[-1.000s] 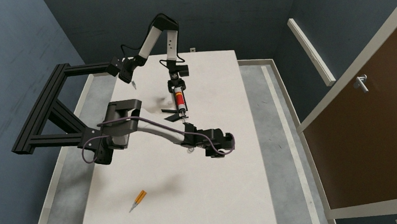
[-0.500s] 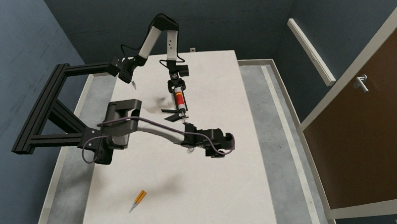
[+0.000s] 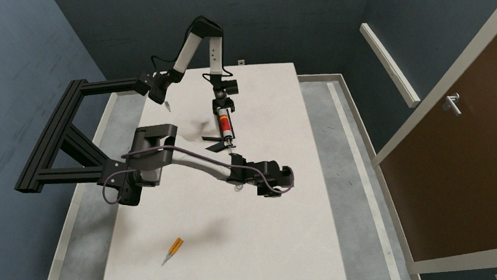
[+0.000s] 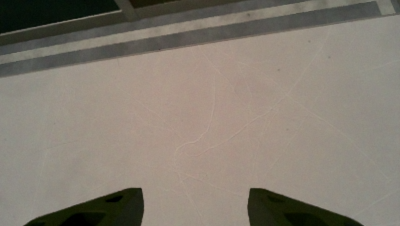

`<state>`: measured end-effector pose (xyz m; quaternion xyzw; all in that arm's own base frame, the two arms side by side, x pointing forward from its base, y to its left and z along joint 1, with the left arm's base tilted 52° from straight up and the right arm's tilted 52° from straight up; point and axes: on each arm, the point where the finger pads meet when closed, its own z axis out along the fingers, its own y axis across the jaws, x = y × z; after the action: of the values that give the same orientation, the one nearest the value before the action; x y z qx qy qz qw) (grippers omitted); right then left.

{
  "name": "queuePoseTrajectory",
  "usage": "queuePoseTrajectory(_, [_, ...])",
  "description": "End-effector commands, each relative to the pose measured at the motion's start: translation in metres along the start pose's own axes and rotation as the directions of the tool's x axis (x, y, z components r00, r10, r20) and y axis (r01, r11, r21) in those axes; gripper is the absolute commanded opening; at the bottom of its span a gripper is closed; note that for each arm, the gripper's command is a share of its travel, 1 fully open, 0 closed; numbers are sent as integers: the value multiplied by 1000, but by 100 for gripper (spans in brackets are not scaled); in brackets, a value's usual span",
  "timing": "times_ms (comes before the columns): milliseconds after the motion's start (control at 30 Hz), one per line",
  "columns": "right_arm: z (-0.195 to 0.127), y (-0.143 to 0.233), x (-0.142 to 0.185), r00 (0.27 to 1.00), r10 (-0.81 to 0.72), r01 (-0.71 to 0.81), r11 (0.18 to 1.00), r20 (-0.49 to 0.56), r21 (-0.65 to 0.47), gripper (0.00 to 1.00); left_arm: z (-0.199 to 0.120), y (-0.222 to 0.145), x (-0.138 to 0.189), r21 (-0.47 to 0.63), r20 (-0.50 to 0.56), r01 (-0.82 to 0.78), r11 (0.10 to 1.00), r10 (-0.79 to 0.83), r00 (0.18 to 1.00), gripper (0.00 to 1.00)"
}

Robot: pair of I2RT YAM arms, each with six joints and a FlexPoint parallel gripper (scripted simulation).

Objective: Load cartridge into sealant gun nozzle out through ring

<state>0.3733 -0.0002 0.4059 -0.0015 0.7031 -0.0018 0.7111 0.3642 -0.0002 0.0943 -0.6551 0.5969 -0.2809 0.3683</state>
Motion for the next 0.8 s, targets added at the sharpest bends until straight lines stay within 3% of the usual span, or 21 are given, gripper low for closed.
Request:
queuePoseTrajectory(0, [-7,3,-14,999,4,-4,1000,35,-12,52,-8,-24,1,49,-25,-132,990,133,991,73])
queuePoseTrajectory(300, [-1,4,-5,1000,4,-4,1000,6,-13,52,-18,-58,1,121,-19,-322,939,326,945,73])
queuePoseTrajectory(767, [4,4,3,1000,6,-6,1000,-6,-15,52,-49,-125,-2,259,82,-598,759,599,796,73])
